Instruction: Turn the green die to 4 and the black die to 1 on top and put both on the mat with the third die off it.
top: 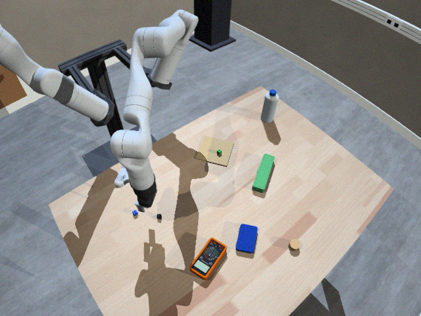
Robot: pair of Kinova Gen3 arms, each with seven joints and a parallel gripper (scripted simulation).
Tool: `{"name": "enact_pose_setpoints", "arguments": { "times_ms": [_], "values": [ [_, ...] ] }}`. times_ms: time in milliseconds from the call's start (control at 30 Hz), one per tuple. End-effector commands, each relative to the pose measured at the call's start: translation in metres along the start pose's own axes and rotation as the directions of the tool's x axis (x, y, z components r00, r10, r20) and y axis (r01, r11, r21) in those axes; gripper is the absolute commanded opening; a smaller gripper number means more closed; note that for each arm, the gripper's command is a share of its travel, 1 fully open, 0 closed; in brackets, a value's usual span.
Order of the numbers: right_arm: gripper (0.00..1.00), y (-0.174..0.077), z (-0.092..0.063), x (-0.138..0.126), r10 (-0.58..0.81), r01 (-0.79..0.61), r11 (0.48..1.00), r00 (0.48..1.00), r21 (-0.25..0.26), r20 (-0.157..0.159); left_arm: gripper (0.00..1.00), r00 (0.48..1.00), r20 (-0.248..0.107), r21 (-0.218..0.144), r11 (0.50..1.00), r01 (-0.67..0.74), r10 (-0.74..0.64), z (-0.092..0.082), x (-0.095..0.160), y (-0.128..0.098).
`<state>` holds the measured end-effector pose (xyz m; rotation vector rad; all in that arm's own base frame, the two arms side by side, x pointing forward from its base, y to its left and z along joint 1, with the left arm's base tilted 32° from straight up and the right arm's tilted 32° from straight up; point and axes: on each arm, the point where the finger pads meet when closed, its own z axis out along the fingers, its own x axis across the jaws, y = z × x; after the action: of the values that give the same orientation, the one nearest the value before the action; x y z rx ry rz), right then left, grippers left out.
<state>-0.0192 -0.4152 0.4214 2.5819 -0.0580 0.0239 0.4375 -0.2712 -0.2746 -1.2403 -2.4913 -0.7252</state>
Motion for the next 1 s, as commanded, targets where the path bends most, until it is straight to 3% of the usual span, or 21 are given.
{"name": "enact_pose_setpoints", "arguments": {
  "times_ms": [0,100,233,400,600,667,967],
  "values": [
    [1.0,0.0,-0.001,0.0,0.0,0.0,1.0,1.0,-0.002,0.0,1.0,0.987,0.006,-0.004,0.987,0.158,-0.158,0.001,-0.002,-0.001],
    [1.0,0.0,-0.001,0.0,0.0,0.0,1.0,1.0,-0.002,0.0,1.0,0.98,0.006,-0.003,0.98,0.197,-0.197,0.002,-0.002,-0.001],
    [1.0,0.0,-0.001,0.0,0.0,0.0,1.0,1.0,-0.002,0.0,1.0,0.936,0.006,-0.002,0.936,0.352,-0.352,0.005,-0.002,0.0],
    [1.0,0.0,-0.001,0.0,0.0,0.0,1.0,1.0,-0.002,0.0,1.0,0.848,0.008,-0.001,0.848,0.53,-0.53,0.008,-0.003,0.002],
    [1.0,0.0,-0.001,0.0,0.0,0.0,1.0,1.0,-0.002,0.0,1.0,0.703,0.01,0.001,0.703,0.711,-0.711,0.011,-0.003,0.007],
    [1.0,0.0,-0.001,0.0,0.0,0.0,1.0,1.0,-0.002,0.0,1.0,0.703,0.01,0.001,0.703,0.711,-0.711,0.011,-0.003,0.007],
    [1.0,0.0,-0.001,0.0,0.0,0.0,1.0,1.0,-0.002,0.0,1.0,0.444,0.015,0.008,0.444,0.896,-0.896,0.014,-0.003,0.017]
  ]
}}
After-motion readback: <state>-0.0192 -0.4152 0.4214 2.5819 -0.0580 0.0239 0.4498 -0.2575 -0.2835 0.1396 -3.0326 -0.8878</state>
